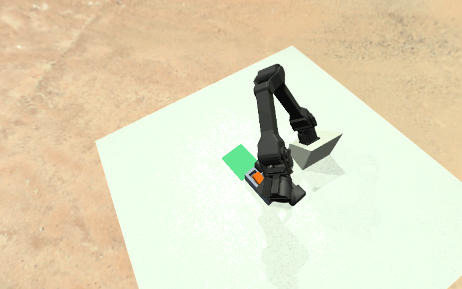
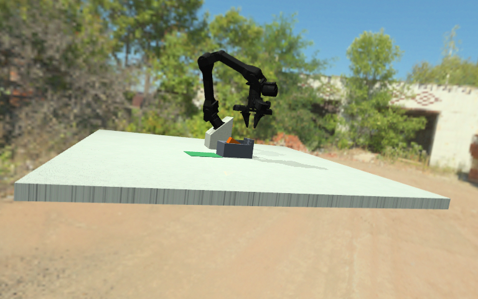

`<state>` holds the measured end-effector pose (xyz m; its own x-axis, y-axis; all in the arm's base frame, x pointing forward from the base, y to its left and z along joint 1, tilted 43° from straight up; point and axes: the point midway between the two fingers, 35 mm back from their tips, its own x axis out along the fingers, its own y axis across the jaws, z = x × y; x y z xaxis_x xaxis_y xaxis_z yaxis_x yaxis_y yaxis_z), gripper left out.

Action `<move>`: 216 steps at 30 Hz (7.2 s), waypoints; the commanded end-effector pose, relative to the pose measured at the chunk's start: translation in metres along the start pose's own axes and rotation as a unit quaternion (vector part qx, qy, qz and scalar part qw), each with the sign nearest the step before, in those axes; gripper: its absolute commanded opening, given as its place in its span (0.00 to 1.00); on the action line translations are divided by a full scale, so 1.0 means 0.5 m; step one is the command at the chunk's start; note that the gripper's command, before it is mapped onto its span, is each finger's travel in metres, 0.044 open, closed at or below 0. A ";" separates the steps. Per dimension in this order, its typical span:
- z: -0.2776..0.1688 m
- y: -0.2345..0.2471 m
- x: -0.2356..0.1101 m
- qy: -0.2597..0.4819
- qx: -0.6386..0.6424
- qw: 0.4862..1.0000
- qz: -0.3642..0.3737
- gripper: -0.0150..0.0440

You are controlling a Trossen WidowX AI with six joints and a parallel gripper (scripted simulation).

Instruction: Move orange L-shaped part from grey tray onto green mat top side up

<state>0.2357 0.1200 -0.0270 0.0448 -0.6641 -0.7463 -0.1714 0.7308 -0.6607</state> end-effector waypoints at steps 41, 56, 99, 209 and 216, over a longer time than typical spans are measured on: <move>0.001 0.000 0.036 0.002 0.000 1.000 0.000 0.56; -0.008 -0.006 0.151 0.008 0.001 1.000 -0.002 0.56; -0.004 -0.005 0.209 0.004 0.006 1.000 0.003 0.56; 0.016 -0.158 0.127 0.003 0.708 0.707 -0.009 0.73; 0.014 -0.159 0.149 0.003 0.708 0.707 -0.010 0.73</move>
<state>0.2625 0.0191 -0.0249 0.0382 -0.6647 -0.7461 0.9867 0.1430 -0.0769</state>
